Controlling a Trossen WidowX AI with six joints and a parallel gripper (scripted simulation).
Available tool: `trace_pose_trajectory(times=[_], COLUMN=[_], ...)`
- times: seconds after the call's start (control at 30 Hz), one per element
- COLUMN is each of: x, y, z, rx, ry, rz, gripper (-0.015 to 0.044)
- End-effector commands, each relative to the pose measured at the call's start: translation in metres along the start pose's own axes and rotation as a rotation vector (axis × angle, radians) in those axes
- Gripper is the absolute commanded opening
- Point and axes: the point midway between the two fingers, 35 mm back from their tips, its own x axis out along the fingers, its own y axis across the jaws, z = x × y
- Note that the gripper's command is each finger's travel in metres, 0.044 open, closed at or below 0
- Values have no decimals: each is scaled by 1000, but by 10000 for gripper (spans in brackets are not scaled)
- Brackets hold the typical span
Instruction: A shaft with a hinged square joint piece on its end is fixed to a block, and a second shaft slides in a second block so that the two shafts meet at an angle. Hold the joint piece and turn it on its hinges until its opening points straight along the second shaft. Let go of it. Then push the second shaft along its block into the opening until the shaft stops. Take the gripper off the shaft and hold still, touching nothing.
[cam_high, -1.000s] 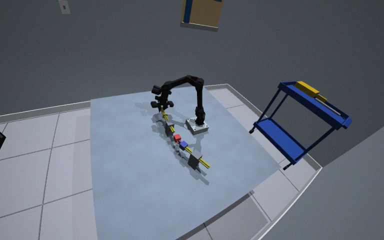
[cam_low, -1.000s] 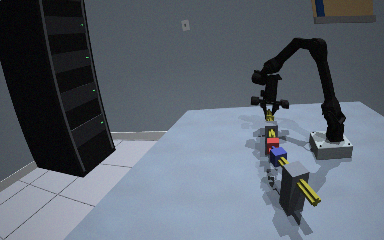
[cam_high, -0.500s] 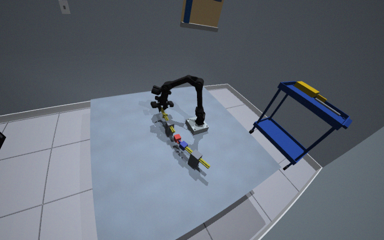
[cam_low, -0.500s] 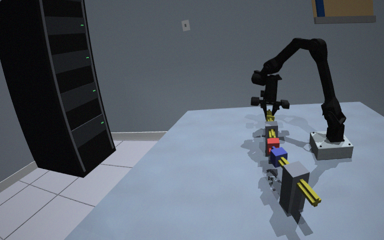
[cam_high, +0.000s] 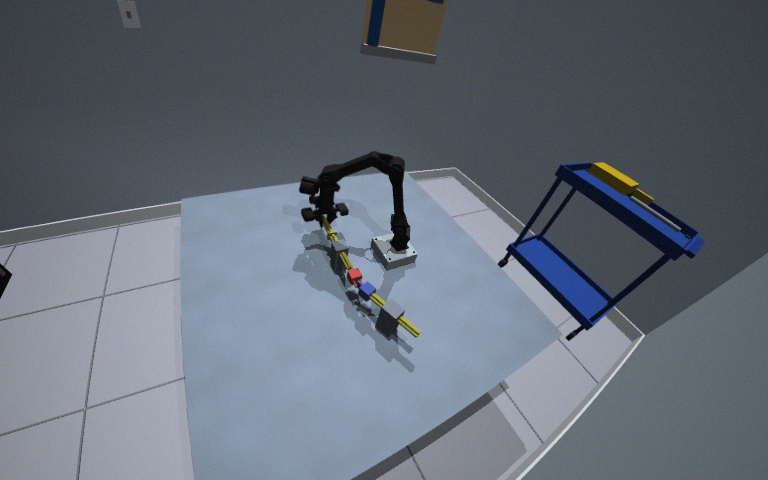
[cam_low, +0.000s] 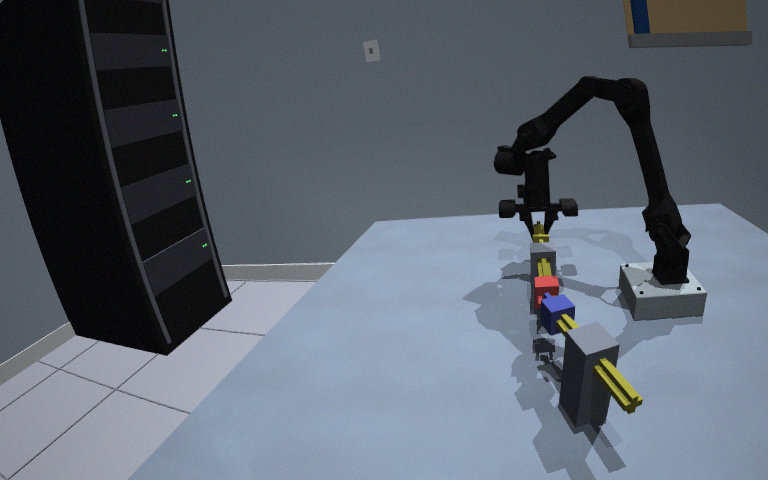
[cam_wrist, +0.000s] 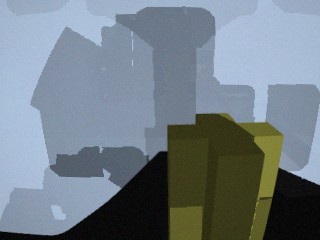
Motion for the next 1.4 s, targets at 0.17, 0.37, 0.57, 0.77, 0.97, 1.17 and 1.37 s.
trace_pose_trajectory(times=[0.17,0.37,0.57,0.77,0.97,1.17,1.37], x=[0,0,0,0,0,0,0], y=[0,0,0,0,1,0,1], z=[-14,-24,-33,-43,-52,-59,-54], rx=[4,4,4,4,4,4,5], ry=[5,5,6,7,7,8,0], rz=[-20,-25,-26,-27,-27,-27,-28], gripper=[0,0,0,0,0,0,0])
